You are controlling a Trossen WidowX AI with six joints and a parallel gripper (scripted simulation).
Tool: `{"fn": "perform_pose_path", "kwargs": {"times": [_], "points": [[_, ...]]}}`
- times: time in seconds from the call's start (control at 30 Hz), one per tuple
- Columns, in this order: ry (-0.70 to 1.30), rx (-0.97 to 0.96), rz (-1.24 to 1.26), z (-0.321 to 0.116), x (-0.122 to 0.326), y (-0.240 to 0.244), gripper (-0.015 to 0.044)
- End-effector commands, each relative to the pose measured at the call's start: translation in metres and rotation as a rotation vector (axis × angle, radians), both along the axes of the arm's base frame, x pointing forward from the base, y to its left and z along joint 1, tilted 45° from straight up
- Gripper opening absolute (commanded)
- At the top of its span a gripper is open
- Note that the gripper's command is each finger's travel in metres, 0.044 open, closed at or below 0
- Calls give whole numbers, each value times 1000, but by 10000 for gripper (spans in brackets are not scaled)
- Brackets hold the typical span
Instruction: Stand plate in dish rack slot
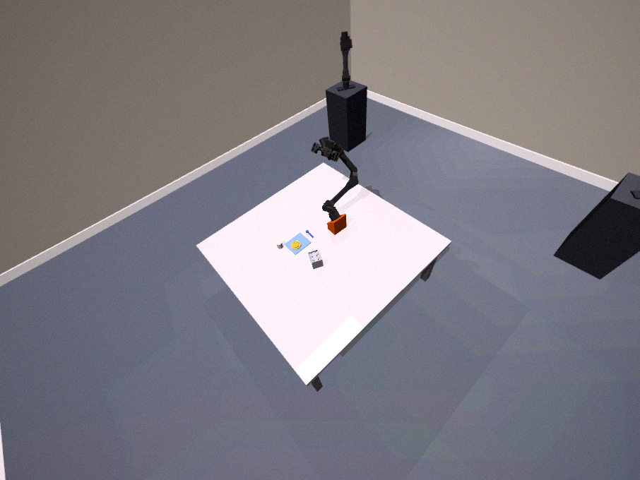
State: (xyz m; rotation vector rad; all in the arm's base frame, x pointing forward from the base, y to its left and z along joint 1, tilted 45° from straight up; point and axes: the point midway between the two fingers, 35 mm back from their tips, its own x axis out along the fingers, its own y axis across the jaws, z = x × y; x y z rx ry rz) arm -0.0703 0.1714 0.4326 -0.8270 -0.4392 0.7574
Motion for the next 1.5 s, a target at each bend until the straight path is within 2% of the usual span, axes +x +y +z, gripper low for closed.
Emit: {"fn": "perform_pose_path", "kwargs": {"times": [0.0, 0.43, 0.77, 0.97, 1.47], "points": [[4, 3, -2, 0, 1, -1, 400], [320, 174, -188, 12, 101, -54, 400], [576, 283, -362, -1, 182, -95, 400], [728, 332, -484, -20, 228, -118, 400], [1085, 266, -774, -113, 325, -156, 400]]}}
